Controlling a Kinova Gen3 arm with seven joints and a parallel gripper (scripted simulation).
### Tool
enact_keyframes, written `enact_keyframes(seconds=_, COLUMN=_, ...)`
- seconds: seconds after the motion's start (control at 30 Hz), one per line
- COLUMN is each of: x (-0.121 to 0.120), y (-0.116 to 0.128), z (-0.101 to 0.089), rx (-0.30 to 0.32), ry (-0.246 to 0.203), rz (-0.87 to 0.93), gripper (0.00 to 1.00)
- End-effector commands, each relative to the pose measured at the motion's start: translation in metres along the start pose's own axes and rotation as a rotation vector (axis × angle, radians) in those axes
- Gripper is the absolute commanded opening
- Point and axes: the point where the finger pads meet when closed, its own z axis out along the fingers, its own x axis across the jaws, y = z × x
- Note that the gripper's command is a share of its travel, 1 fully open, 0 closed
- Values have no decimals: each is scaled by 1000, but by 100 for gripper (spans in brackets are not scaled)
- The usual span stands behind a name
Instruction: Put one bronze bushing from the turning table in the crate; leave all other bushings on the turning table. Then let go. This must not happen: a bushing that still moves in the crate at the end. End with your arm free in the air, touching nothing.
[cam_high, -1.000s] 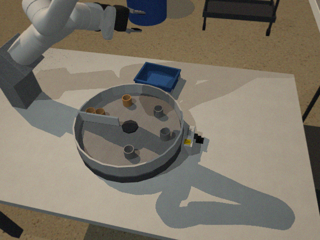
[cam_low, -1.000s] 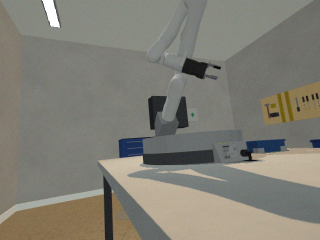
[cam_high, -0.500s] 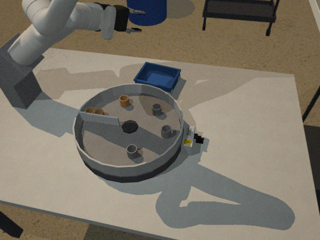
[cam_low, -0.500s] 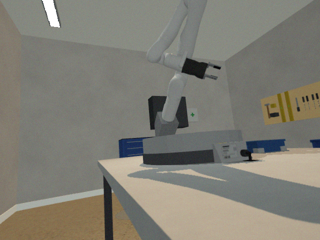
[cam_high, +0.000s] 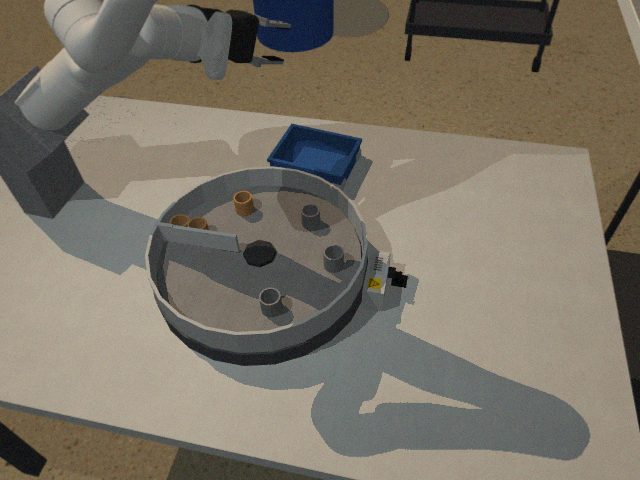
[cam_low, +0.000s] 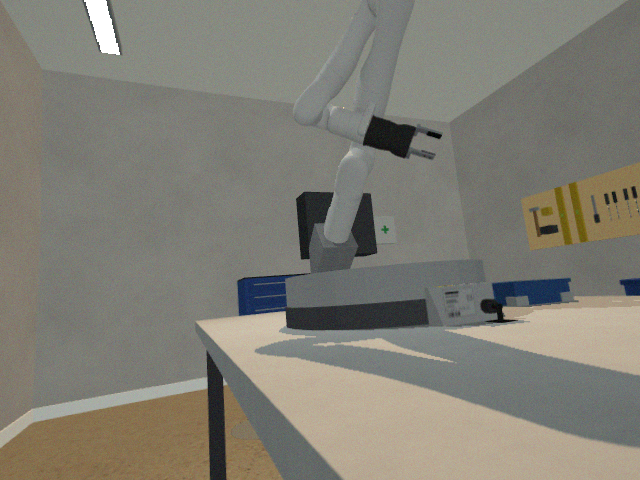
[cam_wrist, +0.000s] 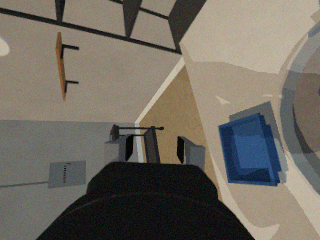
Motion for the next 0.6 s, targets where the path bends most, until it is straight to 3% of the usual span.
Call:
enact_keyframes(seconds=0.0, x=1, y=-1, z=0, rx=9, ry=226, rz=11, gripper=100)
enact_keyframes(seconds=0.13, x=1, y=-1, z=0, rx=9, ry=226, rz=11, gripper=100)
enact_keyframes(seconds=0.17, x=0, y=0, z=0, rx=2, ry=45, rz=2, gripper=100)
enact_keyframes(seconds=0.3, x=1, y=-1, z=0, rx=9, ry=226, rz=11, gripper=100)
enact_keyframes(seconds=0.57, x=1, y=-1, z=0, rx=9, ry=226, rz=11, gripper=100)
